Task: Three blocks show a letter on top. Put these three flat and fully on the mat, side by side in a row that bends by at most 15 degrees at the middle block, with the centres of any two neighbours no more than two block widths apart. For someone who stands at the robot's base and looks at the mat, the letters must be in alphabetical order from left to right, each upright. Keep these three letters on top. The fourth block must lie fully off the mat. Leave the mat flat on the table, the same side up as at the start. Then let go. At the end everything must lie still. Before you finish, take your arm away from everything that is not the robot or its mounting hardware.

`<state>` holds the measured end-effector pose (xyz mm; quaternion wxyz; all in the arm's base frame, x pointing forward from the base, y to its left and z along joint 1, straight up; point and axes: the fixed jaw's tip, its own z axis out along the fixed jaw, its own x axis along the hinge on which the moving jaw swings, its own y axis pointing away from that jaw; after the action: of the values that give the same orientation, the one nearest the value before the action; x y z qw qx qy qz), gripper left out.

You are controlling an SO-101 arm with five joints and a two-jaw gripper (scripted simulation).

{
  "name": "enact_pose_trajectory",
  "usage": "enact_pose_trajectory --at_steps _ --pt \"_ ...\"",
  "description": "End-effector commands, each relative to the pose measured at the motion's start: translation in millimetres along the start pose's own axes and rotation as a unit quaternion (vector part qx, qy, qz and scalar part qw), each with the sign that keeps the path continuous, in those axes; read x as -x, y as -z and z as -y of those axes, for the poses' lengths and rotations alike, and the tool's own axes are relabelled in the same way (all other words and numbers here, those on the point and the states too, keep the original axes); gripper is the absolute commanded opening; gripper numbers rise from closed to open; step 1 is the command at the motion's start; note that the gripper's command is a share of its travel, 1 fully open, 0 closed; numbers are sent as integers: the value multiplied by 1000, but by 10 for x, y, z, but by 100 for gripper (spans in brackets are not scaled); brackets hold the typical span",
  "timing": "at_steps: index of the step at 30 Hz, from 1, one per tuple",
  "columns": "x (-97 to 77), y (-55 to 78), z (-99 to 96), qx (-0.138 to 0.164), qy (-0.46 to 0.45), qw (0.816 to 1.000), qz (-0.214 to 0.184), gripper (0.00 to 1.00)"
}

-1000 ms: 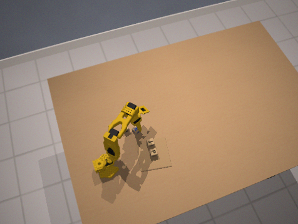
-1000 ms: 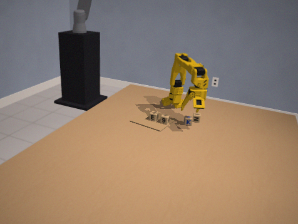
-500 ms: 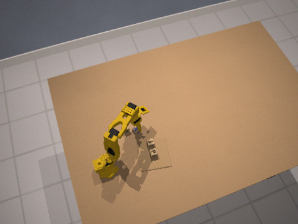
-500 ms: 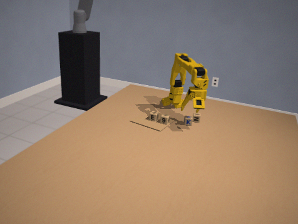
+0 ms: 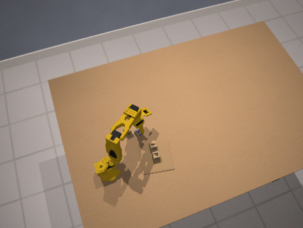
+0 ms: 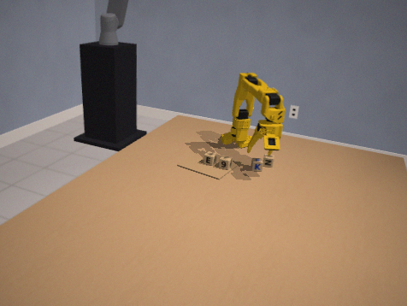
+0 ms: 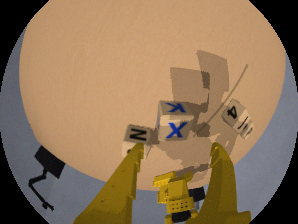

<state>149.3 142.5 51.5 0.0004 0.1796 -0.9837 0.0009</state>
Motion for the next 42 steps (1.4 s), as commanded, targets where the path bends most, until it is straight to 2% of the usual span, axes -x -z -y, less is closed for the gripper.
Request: enact_pose_trajectory --at_steps 1,17,28,42 --pt "70 75 -34 13 0 999 32 35" --pt "84 -159 -40 13 0 999 32 35" --pt "81 -234 -39 13 0 999 32 35" --pt "81 -242 -37 13 0 999 32 35"
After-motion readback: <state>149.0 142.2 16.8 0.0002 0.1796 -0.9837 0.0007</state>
